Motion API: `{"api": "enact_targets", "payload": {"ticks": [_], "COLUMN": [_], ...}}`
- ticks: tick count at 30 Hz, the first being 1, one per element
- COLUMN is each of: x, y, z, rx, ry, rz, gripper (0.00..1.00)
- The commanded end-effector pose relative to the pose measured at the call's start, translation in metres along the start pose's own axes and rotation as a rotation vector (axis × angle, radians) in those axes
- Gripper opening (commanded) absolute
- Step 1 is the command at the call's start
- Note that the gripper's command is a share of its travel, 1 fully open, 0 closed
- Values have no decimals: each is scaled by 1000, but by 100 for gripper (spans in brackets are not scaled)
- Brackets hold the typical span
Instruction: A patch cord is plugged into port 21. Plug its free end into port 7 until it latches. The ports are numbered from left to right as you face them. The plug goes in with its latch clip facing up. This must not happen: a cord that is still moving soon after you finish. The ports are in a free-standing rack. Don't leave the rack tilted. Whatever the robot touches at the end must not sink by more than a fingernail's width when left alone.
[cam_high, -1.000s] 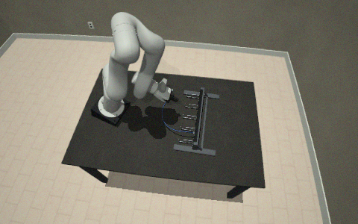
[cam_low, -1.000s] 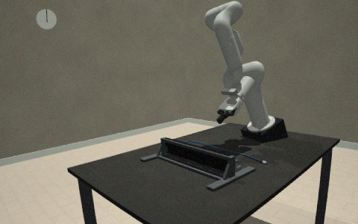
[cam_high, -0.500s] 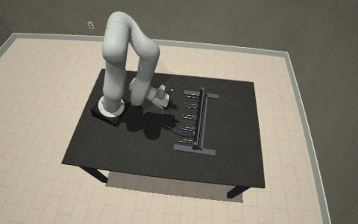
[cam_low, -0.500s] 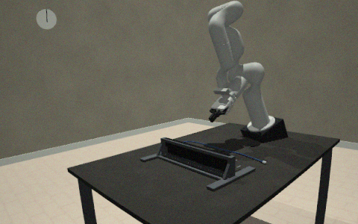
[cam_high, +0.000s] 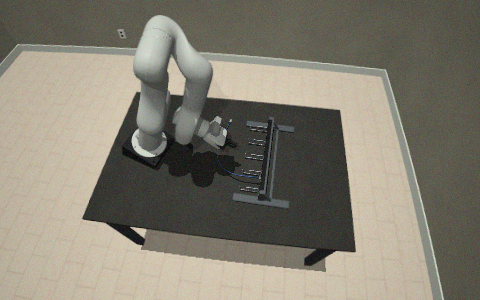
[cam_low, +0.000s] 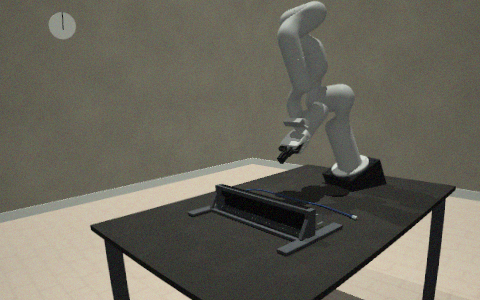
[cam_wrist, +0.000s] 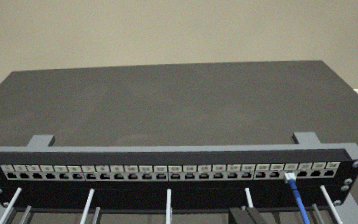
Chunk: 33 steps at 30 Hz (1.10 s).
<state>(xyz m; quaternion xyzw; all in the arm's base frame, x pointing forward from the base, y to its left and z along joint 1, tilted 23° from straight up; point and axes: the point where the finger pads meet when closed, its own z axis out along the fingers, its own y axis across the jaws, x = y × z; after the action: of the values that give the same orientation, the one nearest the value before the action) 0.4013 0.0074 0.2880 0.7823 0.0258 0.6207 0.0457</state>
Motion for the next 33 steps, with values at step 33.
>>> {"api": "enact_targets", "payload": {"ticks": [33], "x": [1], "y": [0], "z": [58], "rx": [1], "ry": [1], "rz": [0], "gripper": [0]}}
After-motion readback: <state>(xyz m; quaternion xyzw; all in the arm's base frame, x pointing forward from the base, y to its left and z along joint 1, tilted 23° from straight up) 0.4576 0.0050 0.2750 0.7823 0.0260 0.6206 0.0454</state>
